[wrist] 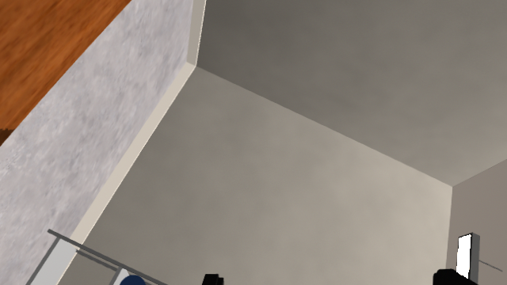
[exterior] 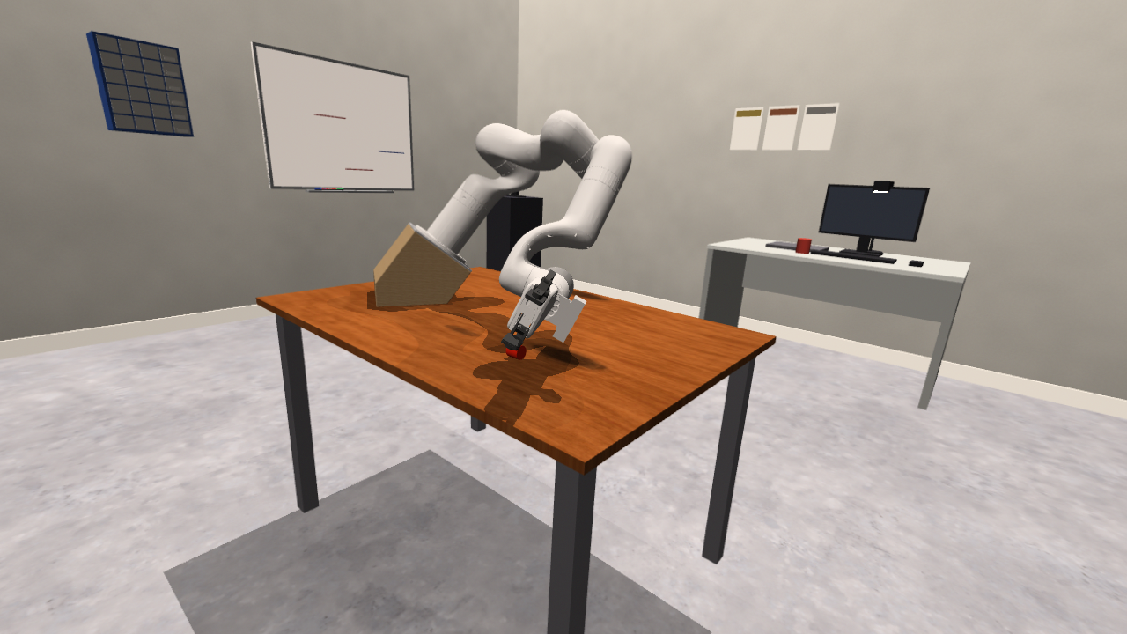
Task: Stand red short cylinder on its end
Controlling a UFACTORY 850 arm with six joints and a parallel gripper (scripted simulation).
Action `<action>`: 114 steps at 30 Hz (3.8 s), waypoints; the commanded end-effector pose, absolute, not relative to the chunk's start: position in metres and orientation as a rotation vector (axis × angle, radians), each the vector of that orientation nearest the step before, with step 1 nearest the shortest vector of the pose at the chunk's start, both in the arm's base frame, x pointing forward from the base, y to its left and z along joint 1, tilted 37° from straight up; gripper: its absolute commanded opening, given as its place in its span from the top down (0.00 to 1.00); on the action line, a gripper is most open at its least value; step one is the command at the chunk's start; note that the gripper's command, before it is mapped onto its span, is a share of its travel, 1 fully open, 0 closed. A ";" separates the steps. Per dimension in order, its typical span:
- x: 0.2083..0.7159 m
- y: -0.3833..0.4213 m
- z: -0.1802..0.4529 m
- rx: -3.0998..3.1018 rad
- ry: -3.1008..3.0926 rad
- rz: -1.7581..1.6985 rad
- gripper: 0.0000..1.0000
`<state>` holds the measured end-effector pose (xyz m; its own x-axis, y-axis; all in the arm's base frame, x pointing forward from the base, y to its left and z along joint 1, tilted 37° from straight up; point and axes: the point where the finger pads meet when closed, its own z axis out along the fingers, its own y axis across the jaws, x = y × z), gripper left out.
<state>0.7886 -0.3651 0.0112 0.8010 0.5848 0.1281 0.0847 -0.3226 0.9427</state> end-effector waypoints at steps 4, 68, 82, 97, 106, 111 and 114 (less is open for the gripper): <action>0.789 -0.366 0.013 1.851 0.508 0.550 0.00; 0.608 -0.244 -0.011 3.375 0.209 0.485 0.00; 0.581 -0.200 0.045 3.676 0.088 0.562 0.00; 0.581 -0.200 0.045 3.676 0.088 0.562 1.00; 0.581 -0.200 0.045 3.676 0.088 0.562 1.00; 0.581 -0.200 0.045 3.676 0.088 0.562 1.00; 0.581 -0.200 0.045 3.676 0.088 0.562 1.00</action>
<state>0.5804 -0.1990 0.0440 0.9574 -0.0393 0.2861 0.1254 -0.8358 -0.5346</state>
